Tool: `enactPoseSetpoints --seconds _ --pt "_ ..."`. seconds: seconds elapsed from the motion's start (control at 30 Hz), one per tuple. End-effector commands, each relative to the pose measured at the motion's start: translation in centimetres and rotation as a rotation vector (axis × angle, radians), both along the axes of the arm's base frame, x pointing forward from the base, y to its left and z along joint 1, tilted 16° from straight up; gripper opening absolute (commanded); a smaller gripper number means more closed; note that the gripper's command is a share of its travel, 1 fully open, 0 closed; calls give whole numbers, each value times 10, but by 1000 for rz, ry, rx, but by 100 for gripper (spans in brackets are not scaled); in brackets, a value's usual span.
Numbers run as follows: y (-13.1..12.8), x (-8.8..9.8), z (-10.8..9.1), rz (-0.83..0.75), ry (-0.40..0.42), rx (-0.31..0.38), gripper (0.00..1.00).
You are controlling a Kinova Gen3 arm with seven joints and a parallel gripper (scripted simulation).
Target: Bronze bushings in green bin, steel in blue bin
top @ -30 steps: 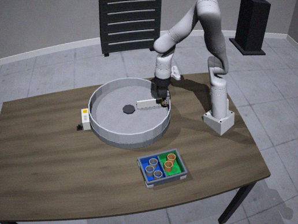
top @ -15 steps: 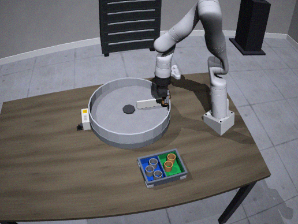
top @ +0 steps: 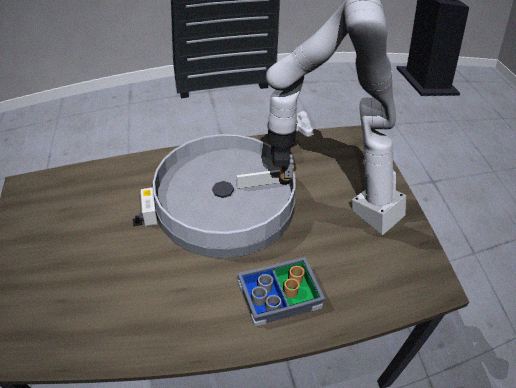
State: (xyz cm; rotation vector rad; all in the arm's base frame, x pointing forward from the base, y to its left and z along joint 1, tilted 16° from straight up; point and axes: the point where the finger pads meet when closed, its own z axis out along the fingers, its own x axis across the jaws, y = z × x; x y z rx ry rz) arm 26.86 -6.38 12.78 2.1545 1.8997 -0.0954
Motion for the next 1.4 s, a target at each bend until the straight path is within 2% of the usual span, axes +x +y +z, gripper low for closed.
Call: enactPoseSetpoints --seconds 0.0,0.3,0.43,0.63,0.8,1.2,1.37 --pt "0 0 0 2 -1 -1 0" --pt "1 0 3 1 -1 -1 0" --pt "6 -3 23 1 -1 0 0" --pt "7 -4 29 1 -1 -1 0" --pt "14 -7 54 3 -1 -1 0" --pt "14 -7 54 3 -1 -1 0" --pt "65 2 42 -143 -37 18 0"
